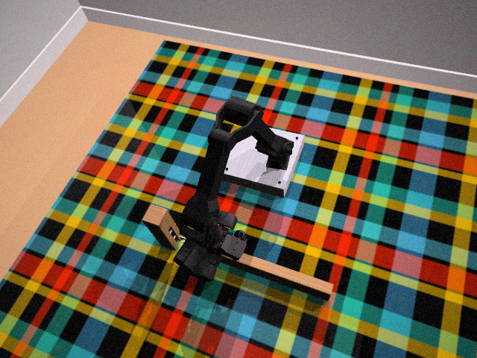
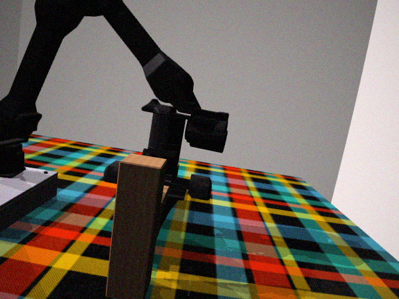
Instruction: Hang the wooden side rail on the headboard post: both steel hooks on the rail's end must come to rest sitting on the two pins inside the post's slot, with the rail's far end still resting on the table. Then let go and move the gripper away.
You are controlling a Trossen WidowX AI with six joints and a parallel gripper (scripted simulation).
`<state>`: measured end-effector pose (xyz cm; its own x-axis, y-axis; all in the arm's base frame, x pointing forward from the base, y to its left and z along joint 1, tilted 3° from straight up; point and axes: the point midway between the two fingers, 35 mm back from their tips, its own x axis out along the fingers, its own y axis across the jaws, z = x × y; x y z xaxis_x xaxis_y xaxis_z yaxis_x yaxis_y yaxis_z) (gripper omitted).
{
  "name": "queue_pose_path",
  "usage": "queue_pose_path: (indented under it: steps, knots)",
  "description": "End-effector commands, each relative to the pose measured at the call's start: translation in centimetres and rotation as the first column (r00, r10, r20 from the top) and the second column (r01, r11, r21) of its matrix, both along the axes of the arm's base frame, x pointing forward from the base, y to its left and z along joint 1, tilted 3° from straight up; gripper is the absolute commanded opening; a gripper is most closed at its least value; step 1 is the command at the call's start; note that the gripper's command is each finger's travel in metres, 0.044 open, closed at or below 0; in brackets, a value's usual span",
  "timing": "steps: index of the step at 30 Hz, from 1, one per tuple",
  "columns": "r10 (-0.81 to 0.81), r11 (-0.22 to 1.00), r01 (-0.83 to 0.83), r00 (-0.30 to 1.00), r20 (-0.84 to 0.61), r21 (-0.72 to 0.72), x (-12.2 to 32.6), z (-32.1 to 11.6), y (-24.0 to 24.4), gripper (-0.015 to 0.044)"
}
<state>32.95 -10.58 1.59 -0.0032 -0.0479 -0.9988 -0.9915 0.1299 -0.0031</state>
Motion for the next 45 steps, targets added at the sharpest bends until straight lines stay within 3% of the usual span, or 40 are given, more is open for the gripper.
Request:
queue_pose_path:
  steps: [1, 45]
  knots:
    - [0.011, 1.0, -0.011, 1.0, 0.012, -0.001, 0.21, 0.57, 0.03, 0.0]
    - [0.011, 1.0, -0.011, 1.0, 0.012, -0.001, 0.21, 1.31, 0.06, 0.0]
